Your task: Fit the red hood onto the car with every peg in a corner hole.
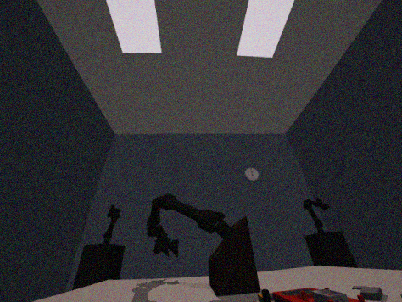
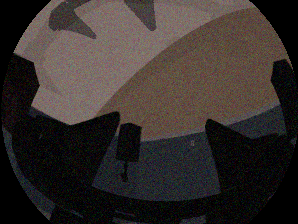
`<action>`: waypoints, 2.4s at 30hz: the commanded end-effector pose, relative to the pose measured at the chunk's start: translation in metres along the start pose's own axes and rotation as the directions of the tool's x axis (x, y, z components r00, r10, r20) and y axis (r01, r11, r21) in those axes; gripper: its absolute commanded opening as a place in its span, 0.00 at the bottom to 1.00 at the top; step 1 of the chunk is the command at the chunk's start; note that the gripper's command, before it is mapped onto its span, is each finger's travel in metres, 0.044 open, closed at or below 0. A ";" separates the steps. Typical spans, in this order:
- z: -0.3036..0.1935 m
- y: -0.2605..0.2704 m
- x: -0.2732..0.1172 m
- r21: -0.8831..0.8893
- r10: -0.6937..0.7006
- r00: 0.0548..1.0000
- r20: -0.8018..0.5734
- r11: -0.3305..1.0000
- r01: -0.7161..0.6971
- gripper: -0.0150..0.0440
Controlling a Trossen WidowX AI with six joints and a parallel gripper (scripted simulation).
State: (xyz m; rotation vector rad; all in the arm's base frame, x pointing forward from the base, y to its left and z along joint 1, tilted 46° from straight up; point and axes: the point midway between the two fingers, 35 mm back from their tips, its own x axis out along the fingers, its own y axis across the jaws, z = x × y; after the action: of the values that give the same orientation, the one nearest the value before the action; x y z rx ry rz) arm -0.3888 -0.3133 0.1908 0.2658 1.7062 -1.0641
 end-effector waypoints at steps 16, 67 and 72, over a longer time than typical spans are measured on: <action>0.093 -0.001 -0.031 -0.009 -0.098 0.993 0.069 0.995 0.099 1.00; 0.410 0.199 -0.250 -0.250 -0.129 0.716 0.686 0.882 0.399 1.00; 0.423 0.241 -0.259 -0.291 -0.069 0.707 0.703 0.880 0.376 1.00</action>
State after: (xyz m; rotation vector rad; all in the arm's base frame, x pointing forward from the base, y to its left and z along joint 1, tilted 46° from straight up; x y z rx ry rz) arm 0.1337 -0.4204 0.2733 -0.5922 1.2568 -0.7992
